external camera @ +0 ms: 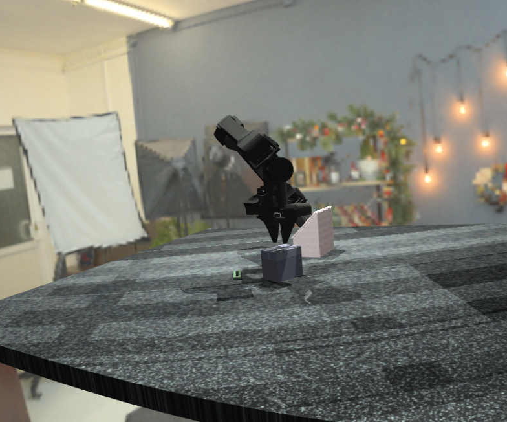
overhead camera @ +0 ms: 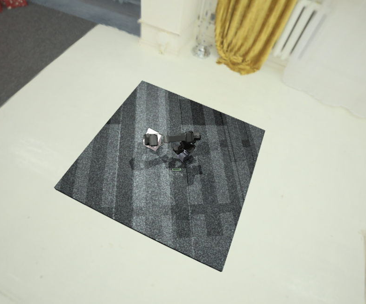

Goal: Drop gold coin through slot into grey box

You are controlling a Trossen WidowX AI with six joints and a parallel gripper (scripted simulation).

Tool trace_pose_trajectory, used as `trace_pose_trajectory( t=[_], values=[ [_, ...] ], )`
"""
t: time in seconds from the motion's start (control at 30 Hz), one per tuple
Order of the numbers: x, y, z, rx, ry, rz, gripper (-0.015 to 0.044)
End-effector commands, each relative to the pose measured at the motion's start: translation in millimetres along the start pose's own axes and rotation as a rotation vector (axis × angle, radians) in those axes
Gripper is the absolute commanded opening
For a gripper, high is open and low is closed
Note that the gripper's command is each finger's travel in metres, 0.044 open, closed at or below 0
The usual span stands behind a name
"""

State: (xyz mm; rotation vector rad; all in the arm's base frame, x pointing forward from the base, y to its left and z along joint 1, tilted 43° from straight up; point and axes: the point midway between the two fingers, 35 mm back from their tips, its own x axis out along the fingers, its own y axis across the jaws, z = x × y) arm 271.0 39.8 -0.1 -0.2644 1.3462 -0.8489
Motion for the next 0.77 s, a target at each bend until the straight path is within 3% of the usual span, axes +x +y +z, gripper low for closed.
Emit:
trace_pose_trajectory(
  t=[0.0, 0.27, 0.37, 0.73],
  values=[
    [-6.6, 0.1, 0.2, 0.001, 0.000, 0.000, 0.0239],
    [-39.3, -0.8, -0.8, -0.003, 0.000, -0.003, 0.0440],
    [-61.0, -3.2, -2.9, -0.006, -0.002, -0.009, 0.0440],
    [-61.0, -3.2, -2.9, -0.006, -0.002, -0.009, 0.0440]
  ],
)
